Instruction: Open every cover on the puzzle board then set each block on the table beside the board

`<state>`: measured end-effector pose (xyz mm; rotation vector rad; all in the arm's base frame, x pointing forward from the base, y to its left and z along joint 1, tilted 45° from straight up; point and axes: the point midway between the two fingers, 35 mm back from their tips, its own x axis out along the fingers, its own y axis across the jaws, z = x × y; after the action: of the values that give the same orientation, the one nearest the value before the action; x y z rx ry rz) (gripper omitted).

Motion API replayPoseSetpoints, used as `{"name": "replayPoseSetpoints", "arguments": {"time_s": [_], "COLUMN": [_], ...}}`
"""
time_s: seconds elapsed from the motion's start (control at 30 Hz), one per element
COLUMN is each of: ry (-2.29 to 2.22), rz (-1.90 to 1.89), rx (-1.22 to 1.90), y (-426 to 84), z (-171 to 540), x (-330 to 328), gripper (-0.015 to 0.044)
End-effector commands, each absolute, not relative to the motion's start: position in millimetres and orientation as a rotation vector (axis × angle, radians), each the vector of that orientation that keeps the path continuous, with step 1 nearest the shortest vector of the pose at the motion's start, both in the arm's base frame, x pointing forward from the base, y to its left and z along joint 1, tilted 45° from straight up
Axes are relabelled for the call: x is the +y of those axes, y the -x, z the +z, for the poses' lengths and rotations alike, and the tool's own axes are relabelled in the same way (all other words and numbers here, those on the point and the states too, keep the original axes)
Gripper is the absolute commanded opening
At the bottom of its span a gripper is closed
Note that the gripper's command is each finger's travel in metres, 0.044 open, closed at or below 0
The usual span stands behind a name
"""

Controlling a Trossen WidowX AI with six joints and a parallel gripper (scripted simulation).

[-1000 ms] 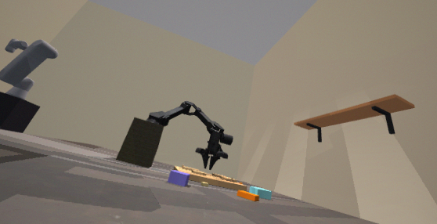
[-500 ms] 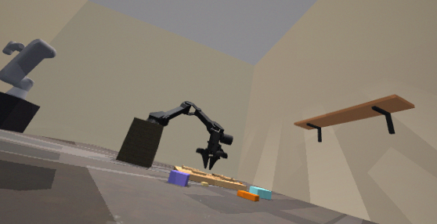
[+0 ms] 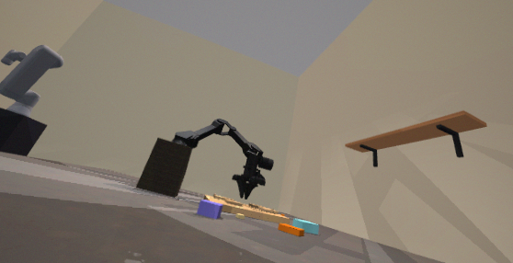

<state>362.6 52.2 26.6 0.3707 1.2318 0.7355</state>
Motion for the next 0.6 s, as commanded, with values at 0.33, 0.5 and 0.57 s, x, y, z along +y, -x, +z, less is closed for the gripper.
{"name": "replayPoseSetpoints", "arguments": {"time_s": [0.33, 0.5, 0.57], "ry": [-0.547, -0.607, -0.632], "rz": [0.61, 0.563, 0.544], "rx": [1.312, 1.338, 1.349], "y": [-362.6, -362.6, -362.6], "z": [26.8, 26.8, 26.9], "x": [52.8, 52.8, 52.8], "gripper": [0.0144, 0.0144, 0.0144]}}
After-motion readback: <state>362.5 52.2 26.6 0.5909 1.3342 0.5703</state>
